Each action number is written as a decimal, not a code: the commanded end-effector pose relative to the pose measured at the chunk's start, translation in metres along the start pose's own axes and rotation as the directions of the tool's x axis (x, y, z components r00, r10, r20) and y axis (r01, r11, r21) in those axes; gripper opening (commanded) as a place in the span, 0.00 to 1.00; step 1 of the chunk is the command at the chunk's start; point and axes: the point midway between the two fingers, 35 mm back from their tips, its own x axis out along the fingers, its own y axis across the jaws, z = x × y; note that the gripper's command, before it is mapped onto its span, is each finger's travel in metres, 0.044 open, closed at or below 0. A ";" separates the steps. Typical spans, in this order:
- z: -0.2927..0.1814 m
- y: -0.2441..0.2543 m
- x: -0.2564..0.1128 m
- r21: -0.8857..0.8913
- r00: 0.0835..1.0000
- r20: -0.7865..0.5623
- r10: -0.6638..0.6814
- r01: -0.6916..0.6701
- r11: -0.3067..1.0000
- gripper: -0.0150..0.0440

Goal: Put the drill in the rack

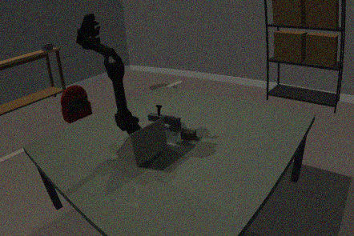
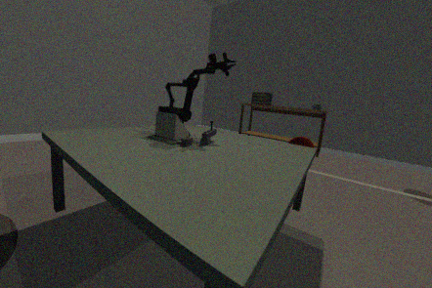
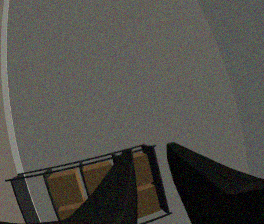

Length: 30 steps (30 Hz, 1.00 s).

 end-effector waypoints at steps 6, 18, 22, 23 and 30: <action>0.079 0.085 0.002 -0.334 0.990 0.143 -0.018 0.065 0.940 0.25; 0.060 0.243 0.046 -0.649 0.962 0.081 0.259 -0.146 0.746 0.25; 0.026 0.291 0.061 -0.691 0.927 -0.012 0.375 -0.279 0.667 0.25; 0.015 0.303 0.064 -0.695 0.914 -0.041 0.404 -0.317 0.645 0.25; -0.081 0.370 0.073 -0.621 0.761 -0.283 0.584 -0.609 0.493 0.25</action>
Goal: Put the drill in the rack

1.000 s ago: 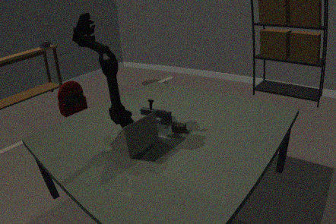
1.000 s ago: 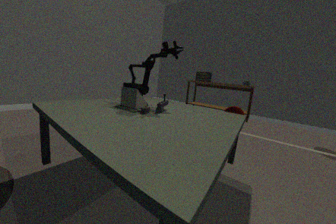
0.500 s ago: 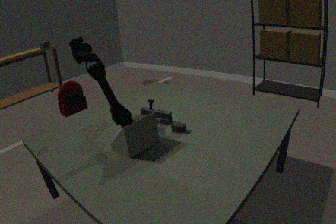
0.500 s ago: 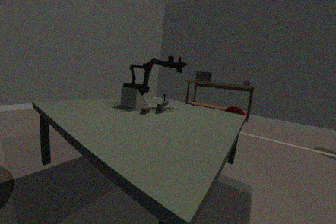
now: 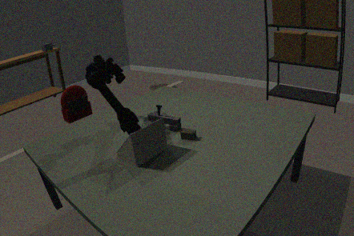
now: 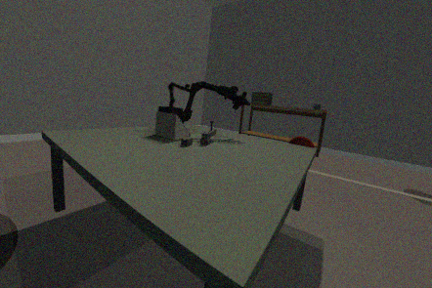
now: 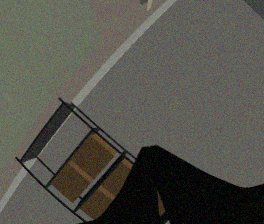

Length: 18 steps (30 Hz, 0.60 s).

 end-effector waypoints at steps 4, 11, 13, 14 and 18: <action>-0.041 0.112 0.042 0.112 0.927 -0.023 0.374 -0.369 0.923 0.25; -0.093 0.218 0.036 0.374 0.722 0.004 0.692 -0.643 0.668 0.25; -0.106 0.245 0.027 0.467 0.646 0.033 0.762 -0.684 0.560 0.25; -0.114 0.260 0.020 0.521 0.603 0.054 0.796 -0.697 0.492 0.25; -0.137 0.312 -0.014 0.729 0.427 0.186 0.885 -0.664 0.167 0.25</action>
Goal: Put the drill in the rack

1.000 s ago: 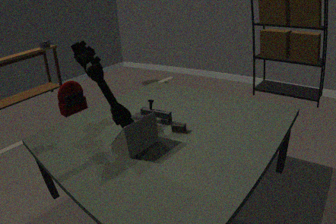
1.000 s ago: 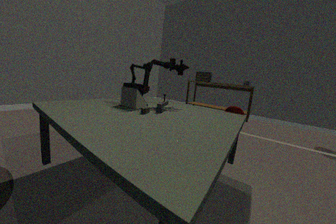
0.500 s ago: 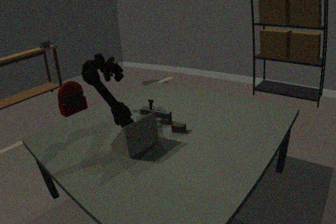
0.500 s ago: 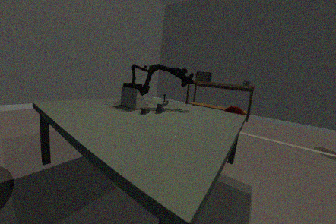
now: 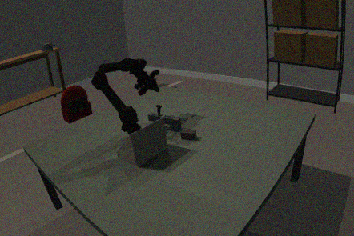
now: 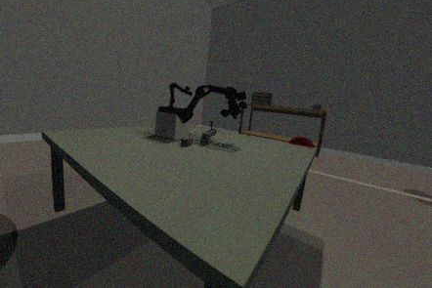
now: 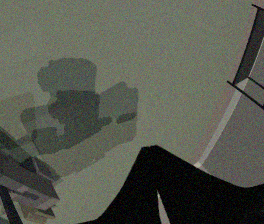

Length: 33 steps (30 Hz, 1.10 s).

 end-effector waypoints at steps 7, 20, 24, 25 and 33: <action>-0.102 0.088 0.020 0.745 0.856 0.230 0.463 -0.461 0.483 0.25; -0.116 0.108 0.010 0.849 0.784 0.405 0.471 -0.513 0.123 0.25; -0.115 0.107 0.010 0.848 0.789 0.395 0.470 -0.510 0.144 0.25; -0.115 0.108 0.011 0.848 0.788 0.397 0.470 -0.511 0.140 0.25; -0.111 0.113 0.019 0.849 0.784 0.405 0.471 -0.513 0.124 0.25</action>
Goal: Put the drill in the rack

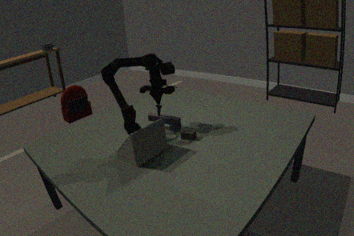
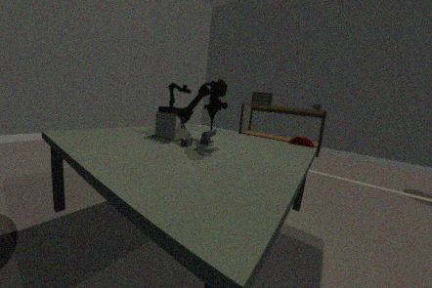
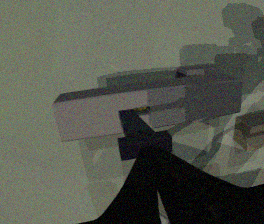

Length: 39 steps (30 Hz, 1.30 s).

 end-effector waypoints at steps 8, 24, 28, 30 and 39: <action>0.000 0.000 0.009 0.010 1.000 0.001 0.009 -0.009 1.000 0.25; 0.000 0.001 0.015 0.010 1.000 0.002 0.009 -0.009 1.000 0.25; 0.000 0.002 0.016 0.010 1.000 0.002 0.009 -0.009 1.000 0.25; -0.001 0.002 0.017 0.010 1.000 0.002 0.009 -0.009 1.000 0.25; -0.003 0.003 0.020 0.010 1.000 0.002 0.010 -0.010 1.000 0.25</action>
